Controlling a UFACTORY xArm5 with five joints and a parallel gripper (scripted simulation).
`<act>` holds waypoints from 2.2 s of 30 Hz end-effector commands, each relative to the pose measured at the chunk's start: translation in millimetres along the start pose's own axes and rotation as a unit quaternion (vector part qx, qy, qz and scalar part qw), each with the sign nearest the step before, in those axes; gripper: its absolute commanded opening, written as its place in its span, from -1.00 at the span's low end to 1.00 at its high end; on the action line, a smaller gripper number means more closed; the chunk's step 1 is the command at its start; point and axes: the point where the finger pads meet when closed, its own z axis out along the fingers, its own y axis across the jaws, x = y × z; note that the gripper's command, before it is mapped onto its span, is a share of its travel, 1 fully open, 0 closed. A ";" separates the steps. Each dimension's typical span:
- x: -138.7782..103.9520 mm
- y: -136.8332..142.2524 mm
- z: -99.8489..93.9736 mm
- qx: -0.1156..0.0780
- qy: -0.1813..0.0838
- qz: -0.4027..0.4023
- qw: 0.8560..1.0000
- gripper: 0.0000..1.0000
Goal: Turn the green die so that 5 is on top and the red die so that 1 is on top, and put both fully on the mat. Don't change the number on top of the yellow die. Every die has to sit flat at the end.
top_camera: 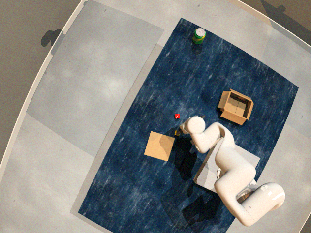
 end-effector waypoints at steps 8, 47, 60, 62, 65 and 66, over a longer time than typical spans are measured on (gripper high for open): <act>-1.3 0.2 -0.5 0.000 -0.002 0.018 1.000 -0.17; -1.3 0.2 0.5 0.000 -0.002 0.018 1.000 -0.17; -1.3 0.5 9.4 0.000 -0.002 0.018 1.000 -0.17; -1.3 0.6 12.0 0.000 -0.002 0.018 1.000 -0.17; -1.3 0.7 16.4 0.000 -0.002 0.018 1.000 -0.17; -1.3 0.8 18.0 0.000 -0.002 0.018 1.000 -0.17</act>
